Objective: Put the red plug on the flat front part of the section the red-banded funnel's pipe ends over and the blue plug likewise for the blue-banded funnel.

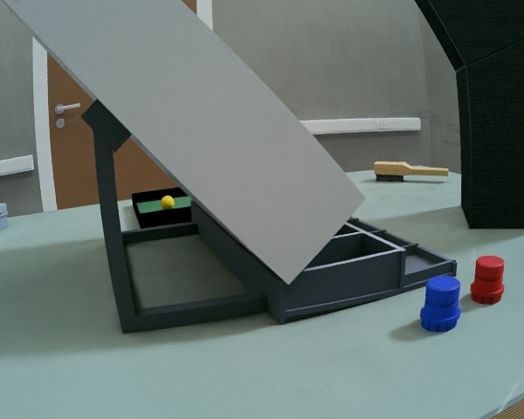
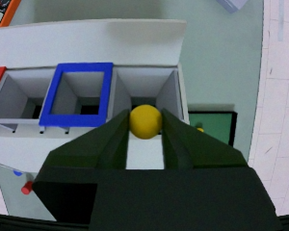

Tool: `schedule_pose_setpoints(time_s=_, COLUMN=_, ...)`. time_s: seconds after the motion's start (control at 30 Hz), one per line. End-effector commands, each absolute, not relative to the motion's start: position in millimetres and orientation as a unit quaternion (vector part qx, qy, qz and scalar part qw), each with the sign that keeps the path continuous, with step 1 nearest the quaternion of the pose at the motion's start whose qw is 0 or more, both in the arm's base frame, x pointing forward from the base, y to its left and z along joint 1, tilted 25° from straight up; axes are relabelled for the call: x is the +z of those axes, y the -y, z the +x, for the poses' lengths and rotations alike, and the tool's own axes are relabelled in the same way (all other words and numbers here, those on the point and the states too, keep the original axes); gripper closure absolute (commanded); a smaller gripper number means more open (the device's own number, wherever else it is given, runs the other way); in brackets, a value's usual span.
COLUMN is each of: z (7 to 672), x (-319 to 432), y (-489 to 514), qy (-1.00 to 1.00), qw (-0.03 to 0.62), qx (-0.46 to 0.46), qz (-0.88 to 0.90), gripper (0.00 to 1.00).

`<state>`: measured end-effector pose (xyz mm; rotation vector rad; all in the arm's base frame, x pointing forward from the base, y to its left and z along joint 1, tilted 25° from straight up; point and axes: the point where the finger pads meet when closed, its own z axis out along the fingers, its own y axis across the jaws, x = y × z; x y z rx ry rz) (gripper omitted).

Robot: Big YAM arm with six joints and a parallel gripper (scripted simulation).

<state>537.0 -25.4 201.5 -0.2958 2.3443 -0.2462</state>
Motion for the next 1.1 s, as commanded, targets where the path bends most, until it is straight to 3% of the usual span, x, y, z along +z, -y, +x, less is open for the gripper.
schedule_pose_setpoints(time_s=0.0, z=551.1, x=219.0, y=19.9, qy=-0.909, qw=0.39, qx=-0.092, qz=-0.115, gripper=1.0)
schedule_pose_setpoints(time_s=1.07, z=553.8, x=221.5, y=18.7, qy=-0.907, qw=0.395, qx=-0.089, qz=-0.115, gripper=1.0)
